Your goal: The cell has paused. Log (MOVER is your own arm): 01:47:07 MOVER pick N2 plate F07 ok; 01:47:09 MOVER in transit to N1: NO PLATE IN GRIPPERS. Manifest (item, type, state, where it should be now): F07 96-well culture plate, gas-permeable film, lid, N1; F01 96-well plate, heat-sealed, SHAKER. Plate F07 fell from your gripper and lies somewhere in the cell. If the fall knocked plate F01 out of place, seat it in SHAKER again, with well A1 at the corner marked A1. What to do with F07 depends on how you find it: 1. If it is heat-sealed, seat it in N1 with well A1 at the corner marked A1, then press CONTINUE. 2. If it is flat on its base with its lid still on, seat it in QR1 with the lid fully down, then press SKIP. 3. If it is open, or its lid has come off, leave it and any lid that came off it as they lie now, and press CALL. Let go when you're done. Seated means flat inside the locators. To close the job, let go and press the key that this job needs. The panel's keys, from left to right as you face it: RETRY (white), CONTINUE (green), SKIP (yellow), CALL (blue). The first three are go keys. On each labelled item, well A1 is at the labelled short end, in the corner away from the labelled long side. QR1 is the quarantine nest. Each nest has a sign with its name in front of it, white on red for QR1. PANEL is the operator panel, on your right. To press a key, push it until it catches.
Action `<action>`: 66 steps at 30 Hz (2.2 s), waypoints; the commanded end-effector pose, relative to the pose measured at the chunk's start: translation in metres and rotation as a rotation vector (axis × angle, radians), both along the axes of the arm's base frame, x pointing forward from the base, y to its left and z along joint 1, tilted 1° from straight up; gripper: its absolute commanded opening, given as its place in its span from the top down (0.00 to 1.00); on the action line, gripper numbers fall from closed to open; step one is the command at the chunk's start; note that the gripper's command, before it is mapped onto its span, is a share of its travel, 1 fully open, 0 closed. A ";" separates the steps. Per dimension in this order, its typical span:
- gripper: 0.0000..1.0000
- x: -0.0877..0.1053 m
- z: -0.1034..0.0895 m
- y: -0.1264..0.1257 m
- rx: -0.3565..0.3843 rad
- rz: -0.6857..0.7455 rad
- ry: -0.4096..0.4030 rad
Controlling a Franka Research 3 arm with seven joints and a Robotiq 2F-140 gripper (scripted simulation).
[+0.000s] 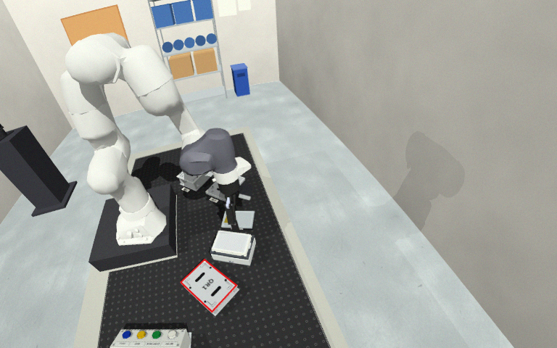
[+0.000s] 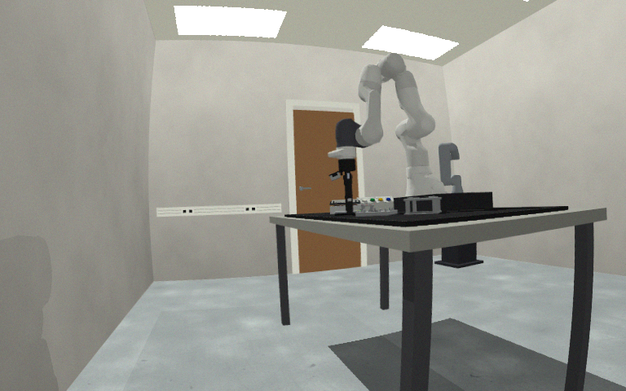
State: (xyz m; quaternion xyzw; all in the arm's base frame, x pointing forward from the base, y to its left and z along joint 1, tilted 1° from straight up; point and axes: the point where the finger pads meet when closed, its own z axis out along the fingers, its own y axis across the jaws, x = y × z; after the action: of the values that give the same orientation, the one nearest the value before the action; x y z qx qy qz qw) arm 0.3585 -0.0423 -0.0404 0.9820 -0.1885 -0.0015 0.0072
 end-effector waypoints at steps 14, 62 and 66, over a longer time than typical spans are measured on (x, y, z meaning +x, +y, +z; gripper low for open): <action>0.30 0.001 0.000 0.000 0.000 0.002 -0.004; 0.90 0.001 0.000 0.000 0.000 0.002 -0.004; 0.90 0.001 0.000 0.000 0.000 0.002 -0.004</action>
State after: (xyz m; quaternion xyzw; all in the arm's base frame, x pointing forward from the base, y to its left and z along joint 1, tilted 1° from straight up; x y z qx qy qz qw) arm 0.3591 -0.0423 -0.0399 0.9820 -0.1885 -0.0006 0.0070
